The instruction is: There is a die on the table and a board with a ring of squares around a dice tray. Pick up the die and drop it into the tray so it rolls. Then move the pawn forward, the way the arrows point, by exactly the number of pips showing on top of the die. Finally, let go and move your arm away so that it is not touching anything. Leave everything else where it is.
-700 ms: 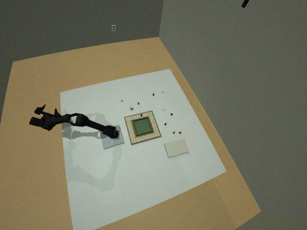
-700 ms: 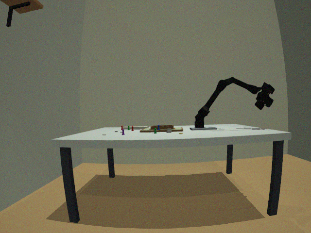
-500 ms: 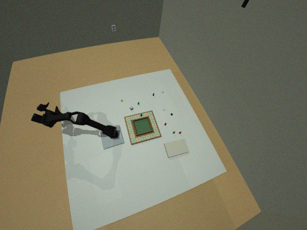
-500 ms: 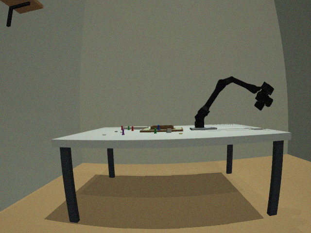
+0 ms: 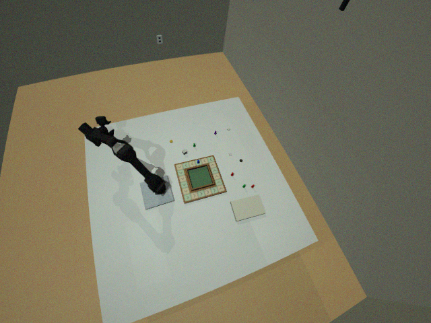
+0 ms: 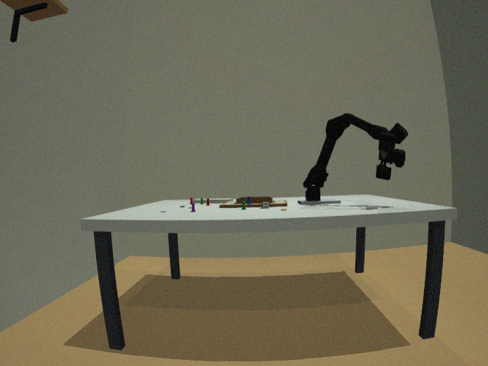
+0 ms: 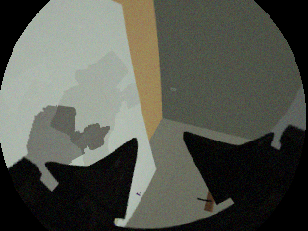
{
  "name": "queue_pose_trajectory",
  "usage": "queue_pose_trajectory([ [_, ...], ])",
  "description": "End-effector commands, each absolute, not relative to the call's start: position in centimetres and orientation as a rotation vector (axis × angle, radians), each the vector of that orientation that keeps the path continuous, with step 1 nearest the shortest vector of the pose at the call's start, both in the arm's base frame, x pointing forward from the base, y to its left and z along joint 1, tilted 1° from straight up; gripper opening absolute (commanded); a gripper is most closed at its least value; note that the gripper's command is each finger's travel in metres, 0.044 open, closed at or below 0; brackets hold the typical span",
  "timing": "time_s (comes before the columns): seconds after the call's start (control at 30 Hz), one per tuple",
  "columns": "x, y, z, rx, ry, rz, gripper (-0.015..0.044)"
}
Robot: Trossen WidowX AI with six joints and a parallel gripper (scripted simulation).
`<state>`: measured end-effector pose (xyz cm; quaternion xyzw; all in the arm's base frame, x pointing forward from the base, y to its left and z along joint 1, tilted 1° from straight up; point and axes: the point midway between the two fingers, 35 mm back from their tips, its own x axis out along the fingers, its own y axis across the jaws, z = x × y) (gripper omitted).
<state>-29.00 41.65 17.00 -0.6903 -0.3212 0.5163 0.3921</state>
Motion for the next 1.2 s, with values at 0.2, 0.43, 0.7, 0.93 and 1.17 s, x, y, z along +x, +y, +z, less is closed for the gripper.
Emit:
queue_pose_trajectory([
  [0.2,-12.0,45.5,13.3,-1.602,-0.096,1.307,0.0275],
  [0.43,-0.1,43.5,11.0,-1.350,0.449,1.173,0.0275],
  [0.7,11.3,36.9,9.1,-0.922,1.025,0.857,0.0275],
  [0.93,18.0,29.4,8.3,-0.472,1.420,0.464,0.0275],
  [1.17,18.9,26.4,8.1,-0.304,1.538,0.314,0.0275],
])
